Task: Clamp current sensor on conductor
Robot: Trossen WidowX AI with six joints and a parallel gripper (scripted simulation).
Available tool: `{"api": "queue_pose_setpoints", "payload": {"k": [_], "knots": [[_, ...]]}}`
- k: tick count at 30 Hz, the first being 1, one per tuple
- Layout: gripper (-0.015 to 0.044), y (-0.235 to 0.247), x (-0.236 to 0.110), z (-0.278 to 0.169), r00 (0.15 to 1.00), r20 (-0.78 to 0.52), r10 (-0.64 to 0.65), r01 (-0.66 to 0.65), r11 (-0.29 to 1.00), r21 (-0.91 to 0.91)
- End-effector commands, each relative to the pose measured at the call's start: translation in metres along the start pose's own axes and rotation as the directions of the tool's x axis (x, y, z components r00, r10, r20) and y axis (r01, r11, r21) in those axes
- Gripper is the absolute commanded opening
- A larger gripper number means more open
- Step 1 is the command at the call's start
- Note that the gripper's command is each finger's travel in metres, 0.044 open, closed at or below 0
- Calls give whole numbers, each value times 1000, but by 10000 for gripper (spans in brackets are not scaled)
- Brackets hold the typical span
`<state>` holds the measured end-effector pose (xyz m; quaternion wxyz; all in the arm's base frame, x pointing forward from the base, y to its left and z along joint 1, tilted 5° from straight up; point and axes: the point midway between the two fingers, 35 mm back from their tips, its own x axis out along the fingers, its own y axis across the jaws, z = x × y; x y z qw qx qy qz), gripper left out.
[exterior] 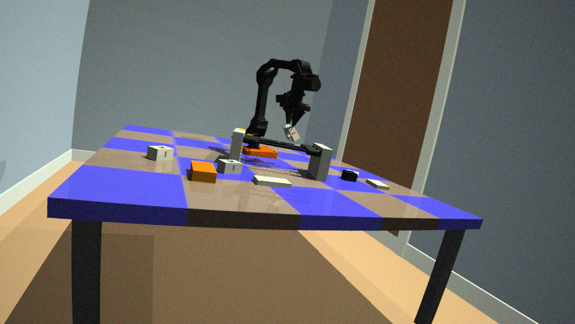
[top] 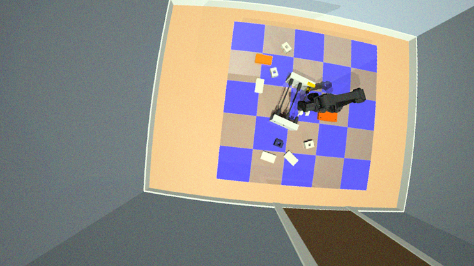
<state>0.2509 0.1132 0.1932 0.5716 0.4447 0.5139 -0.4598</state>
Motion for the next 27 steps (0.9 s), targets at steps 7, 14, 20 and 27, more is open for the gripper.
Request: {"api": "queue_pose_setpoints", "payload": {"k": [7, 14, 20, 27], "knots": [[0, 13, 0, 5, 1000, -3, 5, -4, 948, 319], [0, 14, 3, 5, 1000, -3, 5, -4, 948, 319], [0, 14, 13, 5, 1000, -3, 6, -4, 948, 319], [0, 15, 25, 5, 1000, -3, 6, -4, 948, 319]]}}
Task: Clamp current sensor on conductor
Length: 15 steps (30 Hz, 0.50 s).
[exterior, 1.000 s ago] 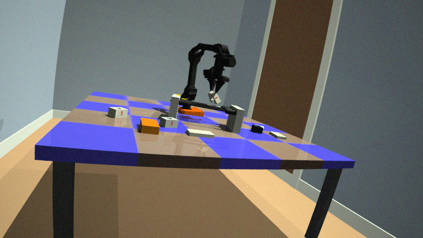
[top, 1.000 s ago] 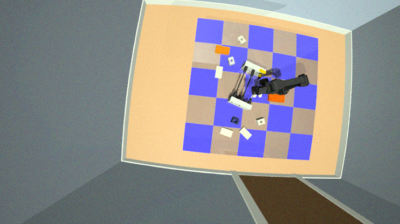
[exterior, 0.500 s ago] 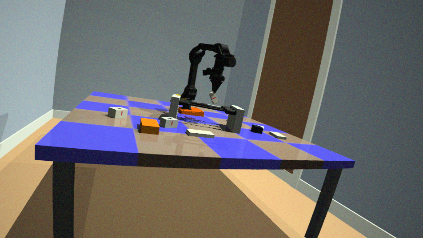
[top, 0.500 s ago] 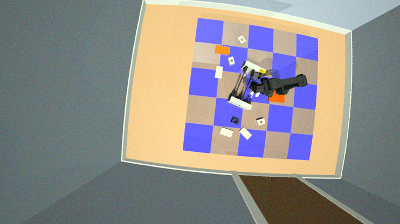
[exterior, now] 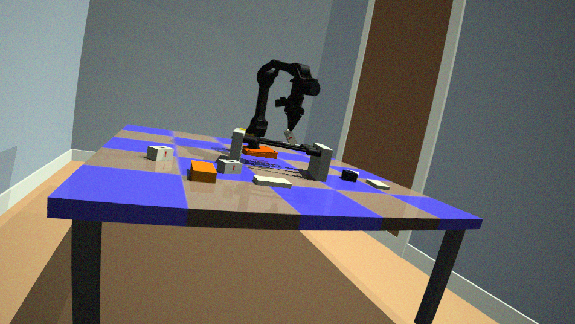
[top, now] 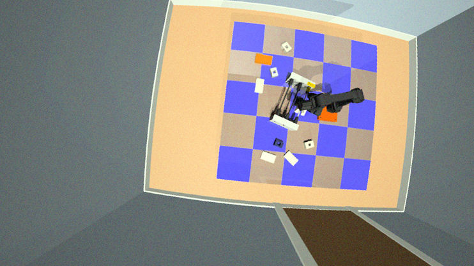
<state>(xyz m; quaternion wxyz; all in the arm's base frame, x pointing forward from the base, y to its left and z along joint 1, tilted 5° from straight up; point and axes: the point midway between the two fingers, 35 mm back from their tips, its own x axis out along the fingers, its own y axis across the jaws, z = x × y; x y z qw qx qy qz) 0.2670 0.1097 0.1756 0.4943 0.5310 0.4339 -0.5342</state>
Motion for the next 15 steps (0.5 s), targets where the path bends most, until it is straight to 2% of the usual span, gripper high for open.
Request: {"api": "queue_pose_setpoints", "payload": {"k": [1, 15], "knots": [[0, 0, 8, 0, 1000, -3, 1, -1, 1000, 6], [0, -1, 31, 0, 1000, -3, 1, -1, 1000, 6]]}}
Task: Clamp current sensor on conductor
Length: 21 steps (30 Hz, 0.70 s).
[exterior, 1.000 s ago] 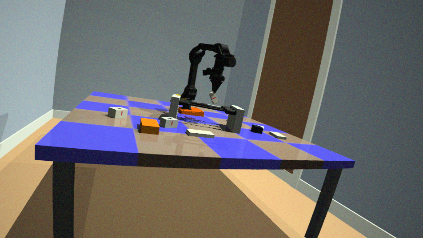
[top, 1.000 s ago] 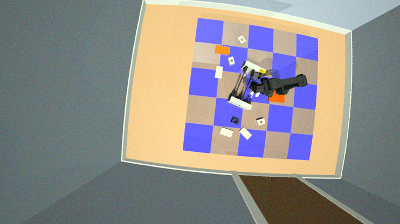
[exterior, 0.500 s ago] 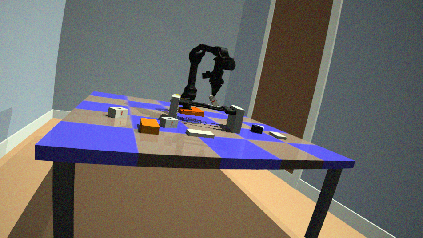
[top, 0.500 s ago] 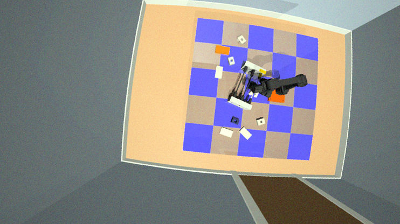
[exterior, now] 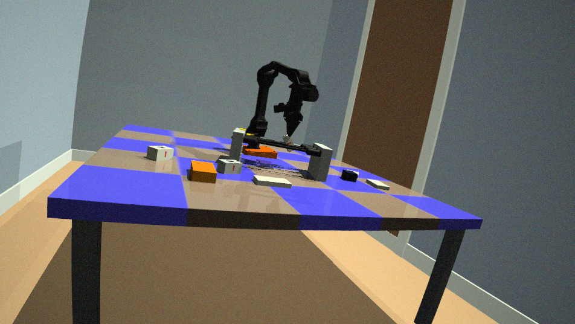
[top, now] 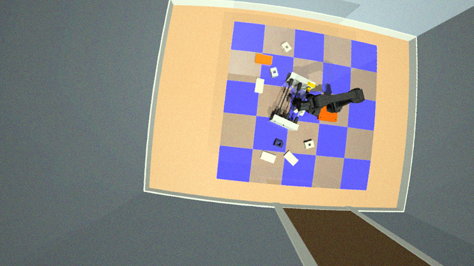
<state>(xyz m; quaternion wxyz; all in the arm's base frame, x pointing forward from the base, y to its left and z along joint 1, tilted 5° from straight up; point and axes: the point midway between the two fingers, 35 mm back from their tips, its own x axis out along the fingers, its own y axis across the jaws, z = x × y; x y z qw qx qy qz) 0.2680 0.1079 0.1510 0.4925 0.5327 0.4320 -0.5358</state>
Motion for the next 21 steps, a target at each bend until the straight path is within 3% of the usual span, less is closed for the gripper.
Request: {"api": "queue_pose_setpoints", "payload": {"k": [1, 21], "knots": [[0, -1, 8, 0, 1000, -3, 1, -1, 1000, -1], [0, -1, 5, 0, 1000, -1, -2, 2, 1000, 1]]}}
